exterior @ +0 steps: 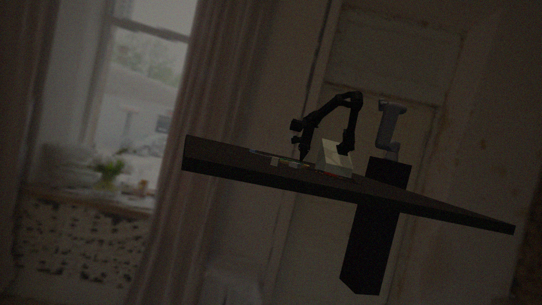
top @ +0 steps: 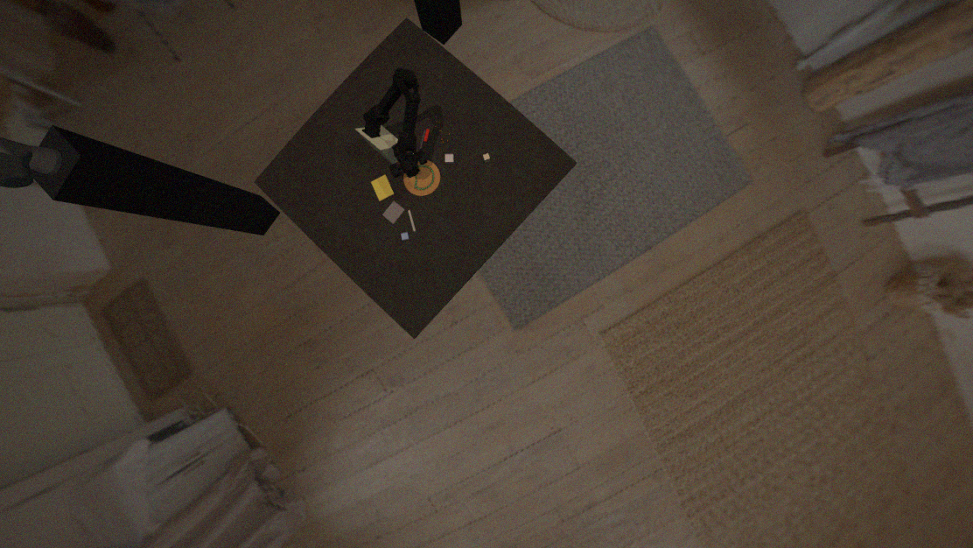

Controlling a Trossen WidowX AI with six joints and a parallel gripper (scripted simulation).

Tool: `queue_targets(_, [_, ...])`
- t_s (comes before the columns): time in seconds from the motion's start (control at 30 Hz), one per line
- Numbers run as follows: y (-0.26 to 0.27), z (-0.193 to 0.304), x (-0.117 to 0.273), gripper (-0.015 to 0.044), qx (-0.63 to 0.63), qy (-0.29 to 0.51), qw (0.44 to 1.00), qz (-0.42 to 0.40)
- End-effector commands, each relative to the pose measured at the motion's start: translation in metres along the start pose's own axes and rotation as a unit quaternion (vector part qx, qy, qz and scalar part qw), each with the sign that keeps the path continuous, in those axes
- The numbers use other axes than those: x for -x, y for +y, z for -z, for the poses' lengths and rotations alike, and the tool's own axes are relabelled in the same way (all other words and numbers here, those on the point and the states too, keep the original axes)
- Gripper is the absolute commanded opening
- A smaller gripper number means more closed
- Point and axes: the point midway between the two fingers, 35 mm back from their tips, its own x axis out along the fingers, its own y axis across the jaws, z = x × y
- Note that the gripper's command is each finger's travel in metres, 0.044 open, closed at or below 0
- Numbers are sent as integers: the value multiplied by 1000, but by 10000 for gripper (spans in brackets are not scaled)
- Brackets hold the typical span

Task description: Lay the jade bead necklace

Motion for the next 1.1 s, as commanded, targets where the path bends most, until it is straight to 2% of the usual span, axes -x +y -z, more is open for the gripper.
queue_targets(0.0, [-9, 6, -2, 0, -2, 4, 1000, 2])
queue_targets(0.63, [-9, 7, -10, 0, -2, 4, 1000, 2])
queue_targets(1.07, [-7, 4, -7, 341, 4, 1, 1000, 2])
